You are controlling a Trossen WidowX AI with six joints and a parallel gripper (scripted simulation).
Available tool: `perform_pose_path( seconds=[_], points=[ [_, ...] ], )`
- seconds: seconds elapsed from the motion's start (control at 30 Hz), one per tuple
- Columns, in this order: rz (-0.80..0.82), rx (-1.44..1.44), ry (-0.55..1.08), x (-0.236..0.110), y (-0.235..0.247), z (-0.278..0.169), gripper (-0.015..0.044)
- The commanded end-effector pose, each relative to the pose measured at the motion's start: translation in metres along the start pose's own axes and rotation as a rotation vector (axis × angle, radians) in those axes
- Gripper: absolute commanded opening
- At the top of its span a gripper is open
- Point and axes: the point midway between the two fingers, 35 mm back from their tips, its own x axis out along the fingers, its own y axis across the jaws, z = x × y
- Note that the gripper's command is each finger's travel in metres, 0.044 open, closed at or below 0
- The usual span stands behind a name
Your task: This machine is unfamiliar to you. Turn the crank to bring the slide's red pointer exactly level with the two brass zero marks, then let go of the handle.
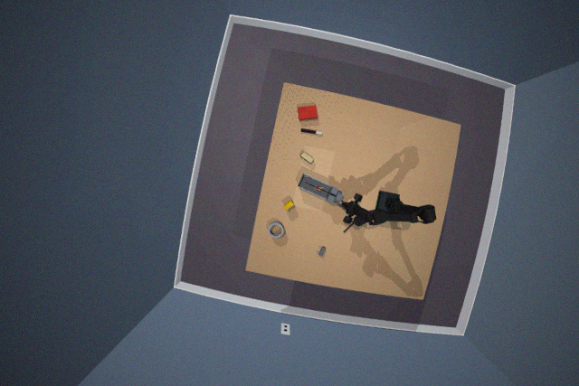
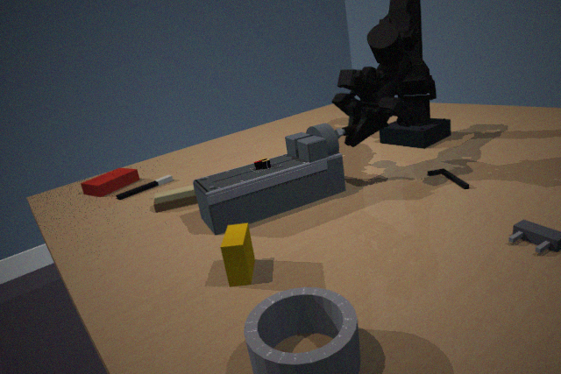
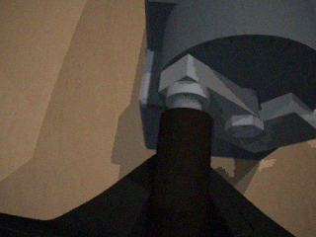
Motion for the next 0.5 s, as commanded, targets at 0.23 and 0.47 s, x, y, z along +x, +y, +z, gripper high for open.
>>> perform_pose_path(
  seconds=[0.23, 0.47],
  points=[
    [-0.002, -0.001, -0.008, -0.009, -0.014, 0.009, 0.0],
    [-0.003, -0.001, -0.008, -0.01, -0.022, 0.01, 0.0]
  ],
)
